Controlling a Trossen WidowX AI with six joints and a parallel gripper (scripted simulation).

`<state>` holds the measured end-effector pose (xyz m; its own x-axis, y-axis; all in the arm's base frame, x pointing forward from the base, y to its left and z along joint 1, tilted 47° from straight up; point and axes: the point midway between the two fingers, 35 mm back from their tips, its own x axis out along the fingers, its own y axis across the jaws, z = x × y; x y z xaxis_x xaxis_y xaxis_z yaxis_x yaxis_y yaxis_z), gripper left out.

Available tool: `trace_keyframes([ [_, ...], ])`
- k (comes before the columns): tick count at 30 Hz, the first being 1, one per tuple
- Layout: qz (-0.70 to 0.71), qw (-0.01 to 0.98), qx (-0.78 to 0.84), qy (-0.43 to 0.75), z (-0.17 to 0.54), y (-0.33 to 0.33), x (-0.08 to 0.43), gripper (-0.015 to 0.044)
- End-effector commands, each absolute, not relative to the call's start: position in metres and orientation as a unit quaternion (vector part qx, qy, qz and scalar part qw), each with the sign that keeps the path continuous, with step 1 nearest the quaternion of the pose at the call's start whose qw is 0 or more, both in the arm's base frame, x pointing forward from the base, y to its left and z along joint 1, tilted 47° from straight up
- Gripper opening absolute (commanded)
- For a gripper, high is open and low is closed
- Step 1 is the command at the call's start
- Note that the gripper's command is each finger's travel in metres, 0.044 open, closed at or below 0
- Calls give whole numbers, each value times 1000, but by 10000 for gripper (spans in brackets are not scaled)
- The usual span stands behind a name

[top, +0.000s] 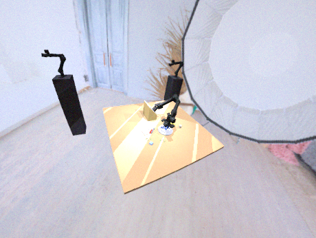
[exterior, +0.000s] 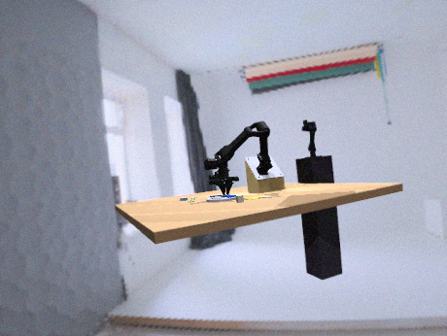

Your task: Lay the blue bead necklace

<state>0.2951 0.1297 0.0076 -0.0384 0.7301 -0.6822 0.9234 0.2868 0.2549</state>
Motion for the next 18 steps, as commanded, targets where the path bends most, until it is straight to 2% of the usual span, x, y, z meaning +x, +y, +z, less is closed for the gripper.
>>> trace_keyframes([
  [1, -131, 372, 583, 710, 2, 134, 293, 120],
  [5, -131, 371, 583, 710, 1, 136, 293, 120],
  [10, -130, 374, 582, 710, 3, 135, 294, 0],
  [18, -130, 374, 582, 710, 3, 135, 294, 0],
])
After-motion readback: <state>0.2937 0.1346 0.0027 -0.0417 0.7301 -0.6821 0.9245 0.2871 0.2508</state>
